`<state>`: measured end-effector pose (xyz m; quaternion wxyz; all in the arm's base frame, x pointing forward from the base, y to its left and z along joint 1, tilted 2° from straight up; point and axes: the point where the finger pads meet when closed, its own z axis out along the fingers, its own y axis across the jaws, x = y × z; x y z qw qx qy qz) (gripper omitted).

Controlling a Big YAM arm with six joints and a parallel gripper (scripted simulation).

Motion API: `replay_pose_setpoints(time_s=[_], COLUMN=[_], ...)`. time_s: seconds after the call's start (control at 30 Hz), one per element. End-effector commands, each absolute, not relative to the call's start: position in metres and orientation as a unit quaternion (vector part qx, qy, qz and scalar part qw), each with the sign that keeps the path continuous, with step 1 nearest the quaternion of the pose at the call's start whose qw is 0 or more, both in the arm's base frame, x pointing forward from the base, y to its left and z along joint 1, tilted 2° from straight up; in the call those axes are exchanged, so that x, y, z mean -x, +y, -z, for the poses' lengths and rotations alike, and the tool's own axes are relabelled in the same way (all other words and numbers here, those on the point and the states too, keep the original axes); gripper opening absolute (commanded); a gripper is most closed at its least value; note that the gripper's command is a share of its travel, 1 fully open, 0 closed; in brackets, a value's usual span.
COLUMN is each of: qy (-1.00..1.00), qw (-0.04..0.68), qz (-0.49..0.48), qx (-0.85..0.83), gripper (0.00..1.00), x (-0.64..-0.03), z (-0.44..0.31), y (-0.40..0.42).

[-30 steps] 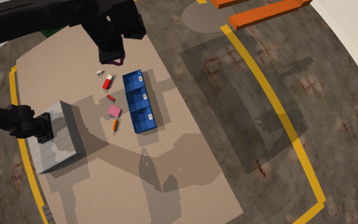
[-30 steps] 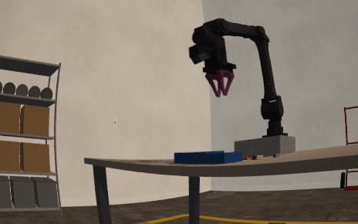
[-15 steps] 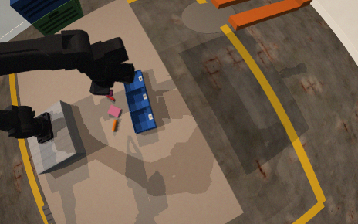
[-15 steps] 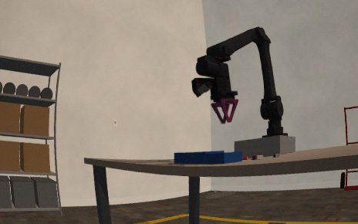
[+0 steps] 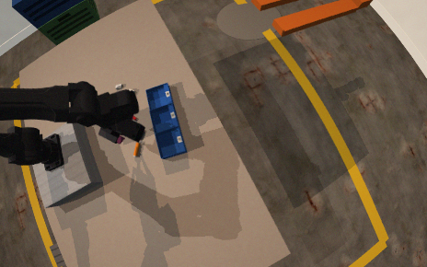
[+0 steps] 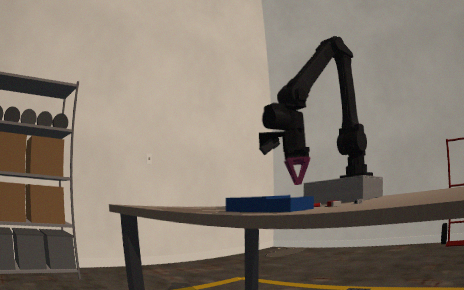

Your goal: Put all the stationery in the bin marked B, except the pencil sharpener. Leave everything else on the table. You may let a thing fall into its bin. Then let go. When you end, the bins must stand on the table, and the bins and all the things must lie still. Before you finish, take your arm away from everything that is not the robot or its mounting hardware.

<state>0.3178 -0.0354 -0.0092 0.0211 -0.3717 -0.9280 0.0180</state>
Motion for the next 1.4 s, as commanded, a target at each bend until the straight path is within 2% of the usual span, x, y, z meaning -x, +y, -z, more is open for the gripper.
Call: replay_pose_setpoints(time_s=[0.0, 0.13, 0.23, 1.37], qy=[-0.926, -0.926, -0.926, -0.927], qw=[-0.022, -0.032, -0.008, -0.012], qz=[-0.007, -0.003, -0.011, -0.009], qx=[0.376, 0.376, 0.378, 0.376], gripper=[0.53, 0.53, 0.53, 0.53], x=[-0.360, -0.364, -0.337, -0.344], z=[-0.006, -0.013, -0.003, -0.005], y=[-0.034, -0.033, -0.033, -0.033])
